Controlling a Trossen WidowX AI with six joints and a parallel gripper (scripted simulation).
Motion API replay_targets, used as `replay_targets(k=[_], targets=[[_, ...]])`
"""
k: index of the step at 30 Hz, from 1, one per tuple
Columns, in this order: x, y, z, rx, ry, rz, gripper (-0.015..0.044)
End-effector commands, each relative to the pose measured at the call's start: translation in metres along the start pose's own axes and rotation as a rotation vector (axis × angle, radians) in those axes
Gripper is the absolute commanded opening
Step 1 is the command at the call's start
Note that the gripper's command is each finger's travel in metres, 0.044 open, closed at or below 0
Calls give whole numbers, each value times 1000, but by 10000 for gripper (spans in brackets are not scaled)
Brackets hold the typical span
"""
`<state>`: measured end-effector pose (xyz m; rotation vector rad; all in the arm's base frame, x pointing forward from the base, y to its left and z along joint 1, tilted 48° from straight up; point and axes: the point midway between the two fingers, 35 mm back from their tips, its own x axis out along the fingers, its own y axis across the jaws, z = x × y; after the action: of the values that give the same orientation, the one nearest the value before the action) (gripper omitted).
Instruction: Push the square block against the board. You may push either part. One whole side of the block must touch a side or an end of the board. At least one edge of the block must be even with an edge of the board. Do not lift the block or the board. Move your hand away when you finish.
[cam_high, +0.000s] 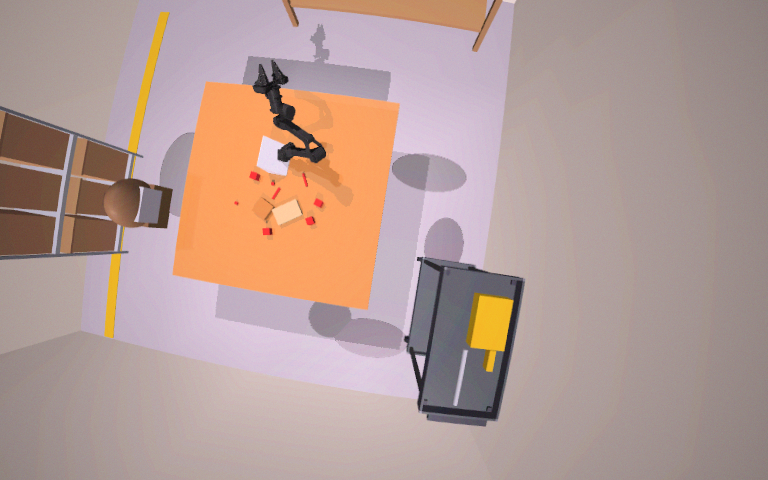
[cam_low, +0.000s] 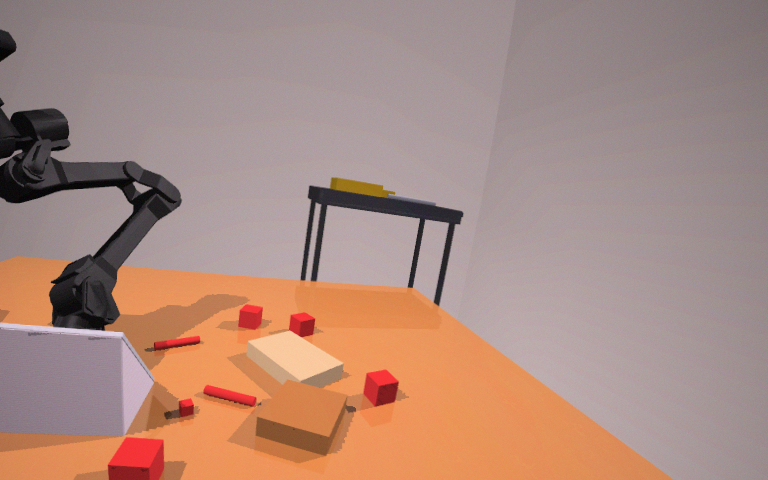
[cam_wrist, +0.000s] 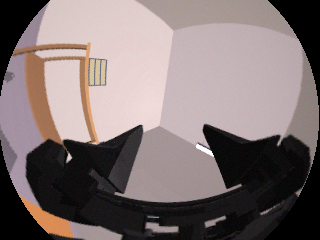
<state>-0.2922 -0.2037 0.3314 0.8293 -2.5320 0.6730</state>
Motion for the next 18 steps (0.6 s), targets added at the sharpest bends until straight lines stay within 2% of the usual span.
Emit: replay_targets(k=[1, 7, 15, 18], targets=[[0, 0, 0, 0, 0, 0, 374], [1, -10, 10, 31, -39, -27, 216], [-2, -51, 51, 154, -212, -121, 6], [-5, -67, 70, 206, -295, -153, 0]])
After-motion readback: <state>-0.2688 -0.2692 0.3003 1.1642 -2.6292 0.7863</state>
